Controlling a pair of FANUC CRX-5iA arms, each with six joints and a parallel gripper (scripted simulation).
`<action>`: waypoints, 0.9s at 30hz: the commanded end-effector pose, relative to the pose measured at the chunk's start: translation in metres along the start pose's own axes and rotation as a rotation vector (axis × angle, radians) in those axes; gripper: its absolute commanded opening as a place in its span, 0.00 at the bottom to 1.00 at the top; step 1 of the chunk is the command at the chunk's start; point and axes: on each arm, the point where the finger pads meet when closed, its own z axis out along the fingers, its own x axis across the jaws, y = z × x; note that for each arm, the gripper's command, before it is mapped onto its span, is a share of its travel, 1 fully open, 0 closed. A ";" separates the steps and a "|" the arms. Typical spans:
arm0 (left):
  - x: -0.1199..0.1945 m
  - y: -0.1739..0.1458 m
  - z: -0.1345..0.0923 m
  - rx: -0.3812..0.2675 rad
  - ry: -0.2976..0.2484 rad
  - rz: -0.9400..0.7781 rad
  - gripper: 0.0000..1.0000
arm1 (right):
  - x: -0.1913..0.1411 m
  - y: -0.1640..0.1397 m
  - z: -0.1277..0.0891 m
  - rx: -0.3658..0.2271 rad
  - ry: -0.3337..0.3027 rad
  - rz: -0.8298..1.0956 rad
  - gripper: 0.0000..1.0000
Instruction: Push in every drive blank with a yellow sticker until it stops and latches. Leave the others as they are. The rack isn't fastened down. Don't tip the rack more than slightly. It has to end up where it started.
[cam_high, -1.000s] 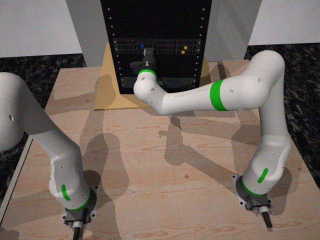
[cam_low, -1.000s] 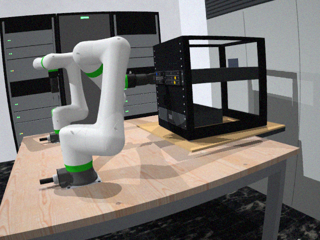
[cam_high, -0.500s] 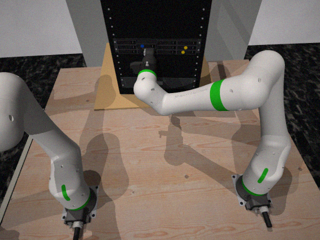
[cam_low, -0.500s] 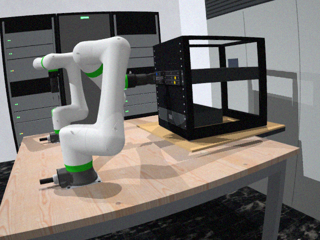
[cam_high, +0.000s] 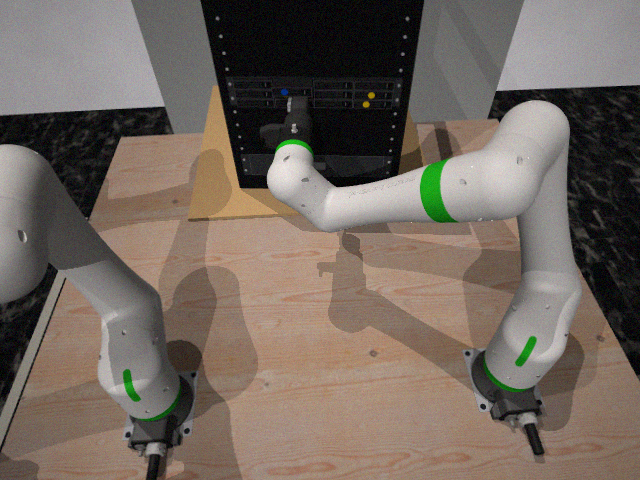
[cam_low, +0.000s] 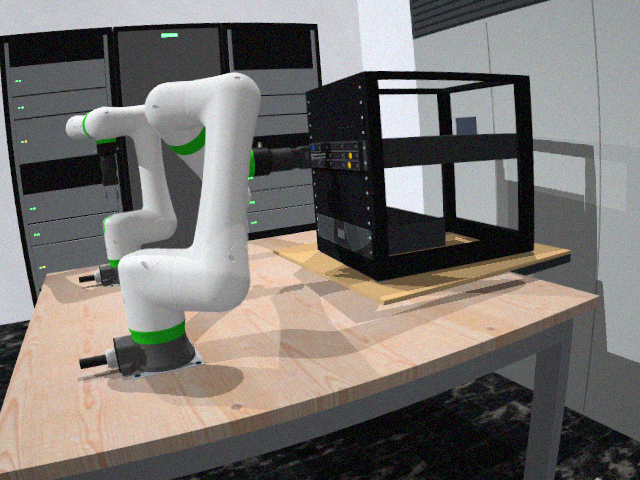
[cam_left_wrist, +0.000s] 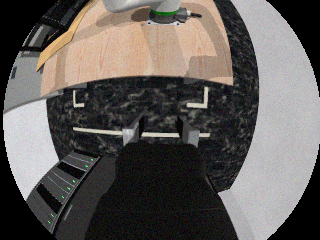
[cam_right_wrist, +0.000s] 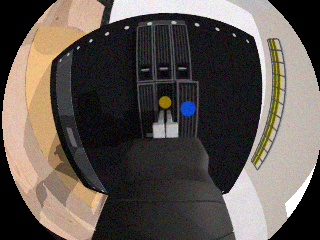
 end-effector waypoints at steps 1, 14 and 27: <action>0.000 0.000 -0.001 -0.002 0.000 0.000 1.00 | 0.002 0.000 -0.007 0.000 0.001 0.002 0.00; 0.000 0.000 -0.001 -0.002 0.000 0.000 1.00 | 0.001 0.000 -0.076 0.000 0.001 0.002 0.00; 0.000 0.000 -0.001 -0.002 0.000 0.000 1.00 | 0.001 0.000 -0.095 0.000 0.001 0.002 0.00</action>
